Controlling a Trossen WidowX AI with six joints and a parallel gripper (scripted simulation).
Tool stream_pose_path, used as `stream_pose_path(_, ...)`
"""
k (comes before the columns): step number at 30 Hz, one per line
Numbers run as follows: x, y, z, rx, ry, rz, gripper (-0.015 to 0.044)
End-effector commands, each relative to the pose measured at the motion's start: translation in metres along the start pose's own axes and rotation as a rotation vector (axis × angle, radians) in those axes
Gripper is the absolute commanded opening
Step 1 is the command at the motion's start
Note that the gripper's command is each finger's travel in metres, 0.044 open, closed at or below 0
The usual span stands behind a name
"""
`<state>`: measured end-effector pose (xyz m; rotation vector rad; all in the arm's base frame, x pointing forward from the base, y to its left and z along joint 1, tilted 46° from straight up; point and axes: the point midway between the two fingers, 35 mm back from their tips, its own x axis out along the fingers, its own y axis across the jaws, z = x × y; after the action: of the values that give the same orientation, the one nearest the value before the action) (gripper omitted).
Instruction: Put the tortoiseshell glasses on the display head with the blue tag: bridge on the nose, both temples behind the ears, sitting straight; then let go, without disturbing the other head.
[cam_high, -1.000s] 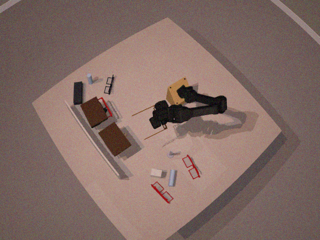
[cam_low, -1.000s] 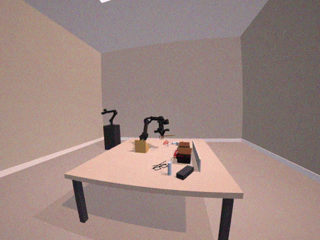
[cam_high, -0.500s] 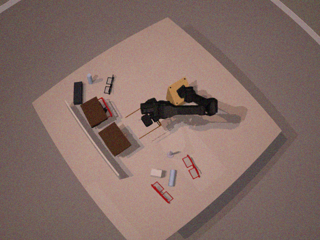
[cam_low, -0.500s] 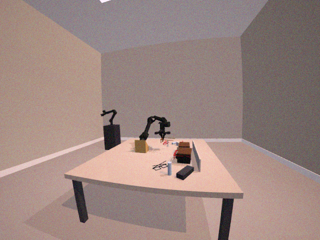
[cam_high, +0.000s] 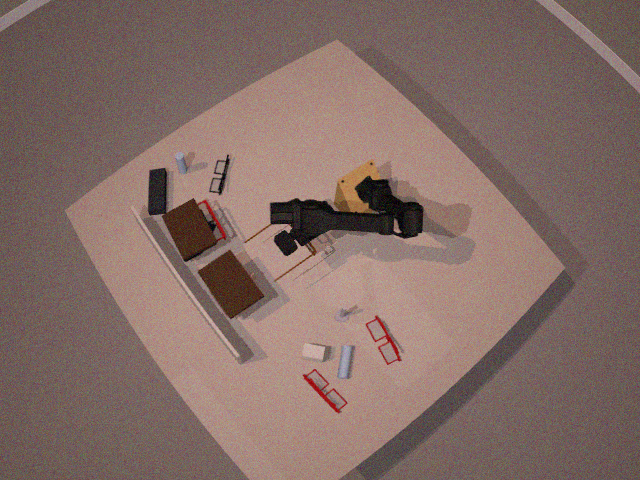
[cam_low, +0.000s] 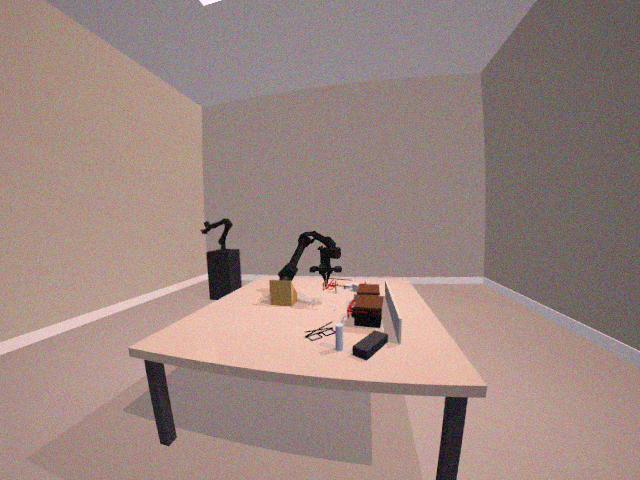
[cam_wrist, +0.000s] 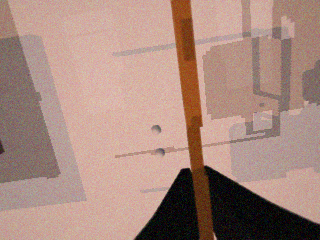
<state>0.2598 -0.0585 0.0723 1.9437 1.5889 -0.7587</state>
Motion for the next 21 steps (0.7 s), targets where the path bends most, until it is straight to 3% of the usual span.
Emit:
stream_pose_path(1,0.004,-0.001,0.000,0.003,0.011,0.040,0.0000)
stream_pose_path(7,0.011,-0.002,0.003,0.003,0.012,0.111,0.0000)
stream_pose_path(21,0.027,-0.004,0.001,0.002,0.005,0.021,0.0000)
